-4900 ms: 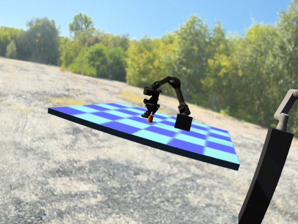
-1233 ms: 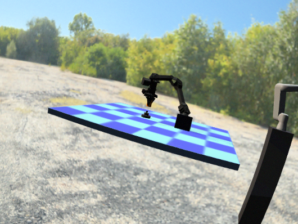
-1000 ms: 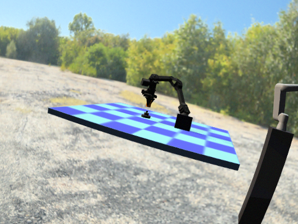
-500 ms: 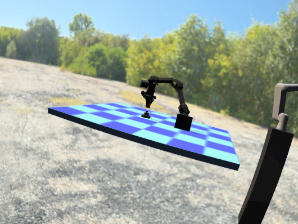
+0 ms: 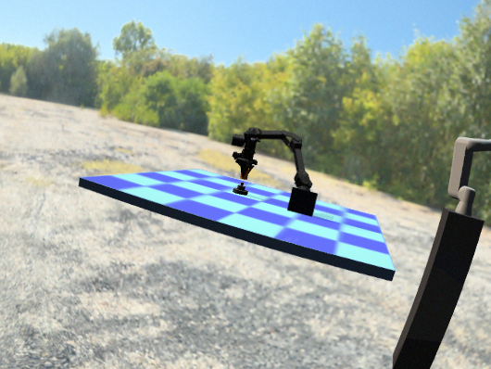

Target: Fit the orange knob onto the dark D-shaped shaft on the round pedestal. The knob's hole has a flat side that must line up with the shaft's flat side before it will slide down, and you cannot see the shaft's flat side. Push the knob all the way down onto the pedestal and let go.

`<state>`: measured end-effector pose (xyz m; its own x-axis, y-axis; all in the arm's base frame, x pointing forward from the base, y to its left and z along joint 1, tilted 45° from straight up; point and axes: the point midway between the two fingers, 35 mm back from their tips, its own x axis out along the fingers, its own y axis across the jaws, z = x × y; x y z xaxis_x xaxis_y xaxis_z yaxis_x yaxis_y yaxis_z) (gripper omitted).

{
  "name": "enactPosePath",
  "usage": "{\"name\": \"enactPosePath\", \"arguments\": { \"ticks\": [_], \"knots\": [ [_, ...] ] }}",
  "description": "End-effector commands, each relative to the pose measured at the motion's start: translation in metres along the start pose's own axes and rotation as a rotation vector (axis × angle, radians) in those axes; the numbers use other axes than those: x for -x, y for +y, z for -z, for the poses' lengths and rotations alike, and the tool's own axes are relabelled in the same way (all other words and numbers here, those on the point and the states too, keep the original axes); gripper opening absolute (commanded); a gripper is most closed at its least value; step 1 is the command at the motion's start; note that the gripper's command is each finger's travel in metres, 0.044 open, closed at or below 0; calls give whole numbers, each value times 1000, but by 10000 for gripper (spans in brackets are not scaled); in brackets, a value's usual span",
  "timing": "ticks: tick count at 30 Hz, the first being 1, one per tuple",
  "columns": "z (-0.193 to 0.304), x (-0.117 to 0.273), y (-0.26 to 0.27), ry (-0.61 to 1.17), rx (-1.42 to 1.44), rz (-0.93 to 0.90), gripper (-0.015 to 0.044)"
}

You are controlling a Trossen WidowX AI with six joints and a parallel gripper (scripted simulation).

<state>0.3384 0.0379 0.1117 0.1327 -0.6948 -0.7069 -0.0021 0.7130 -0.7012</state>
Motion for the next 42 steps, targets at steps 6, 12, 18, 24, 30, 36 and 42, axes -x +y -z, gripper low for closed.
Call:
{"name": "enactPosePath", "arguments": {
  "ticks": [6,12,18,24,30,36,42],
  "knots": [
    [-2,-9,-4,-16,-1,-2,0],
    [-2,-22,-4,-16,-2,-1,0],
    [-3,-18,-5,-16,-6,-2,0],
    [-4,-17,-7,-16,-6,-2,0],
    [-5,-21,-6,-16,-6,-1,0],
    [-4,-22,-6,-16,-6,-1,0],
    [-4,-19,-5,-16,-6,-2,0]
  ]
}}
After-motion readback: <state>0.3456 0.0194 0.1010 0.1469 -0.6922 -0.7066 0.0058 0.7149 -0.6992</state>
